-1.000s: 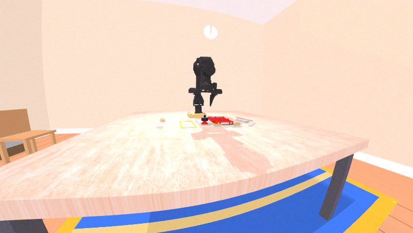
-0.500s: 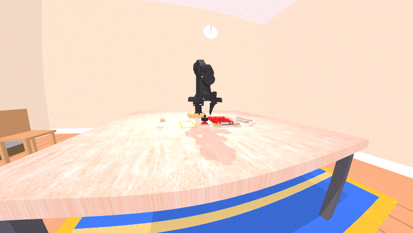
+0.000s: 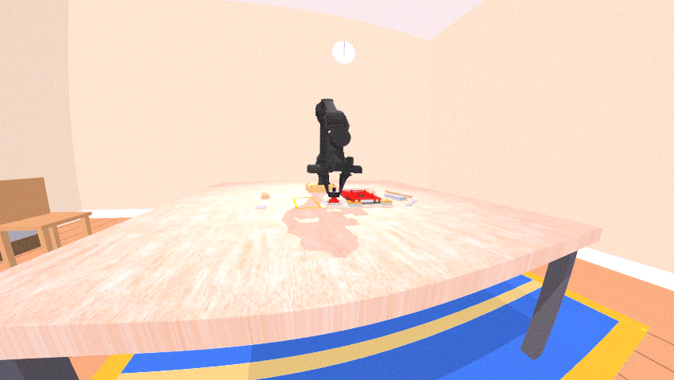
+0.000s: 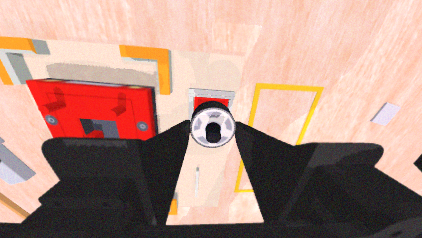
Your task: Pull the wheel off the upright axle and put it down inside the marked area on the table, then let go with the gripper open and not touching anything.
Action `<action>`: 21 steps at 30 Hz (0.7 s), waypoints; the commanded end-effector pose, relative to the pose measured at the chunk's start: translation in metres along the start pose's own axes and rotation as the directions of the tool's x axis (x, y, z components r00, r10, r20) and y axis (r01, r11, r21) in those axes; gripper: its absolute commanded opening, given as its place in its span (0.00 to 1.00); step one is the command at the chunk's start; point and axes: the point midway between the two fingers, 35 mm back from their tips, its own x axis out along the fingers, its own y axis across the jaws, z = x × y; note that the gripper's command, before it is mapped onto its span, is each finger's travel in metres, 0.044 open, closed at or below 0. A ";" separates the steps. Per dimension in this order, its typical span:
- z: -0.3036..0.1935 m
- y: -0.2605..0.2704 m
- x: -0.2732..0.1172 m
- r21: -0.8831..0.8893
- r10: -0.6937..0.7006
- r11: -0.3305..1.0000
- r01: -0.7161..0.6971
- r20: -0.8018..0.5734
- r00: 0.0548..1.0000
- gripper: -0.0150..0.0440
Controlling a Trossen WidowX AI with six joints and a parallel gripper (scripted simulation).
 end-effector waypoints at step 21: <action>0.000 0.000 -0.005 0.000 0.000 1.000 0.000 -0.001 1.000 0.25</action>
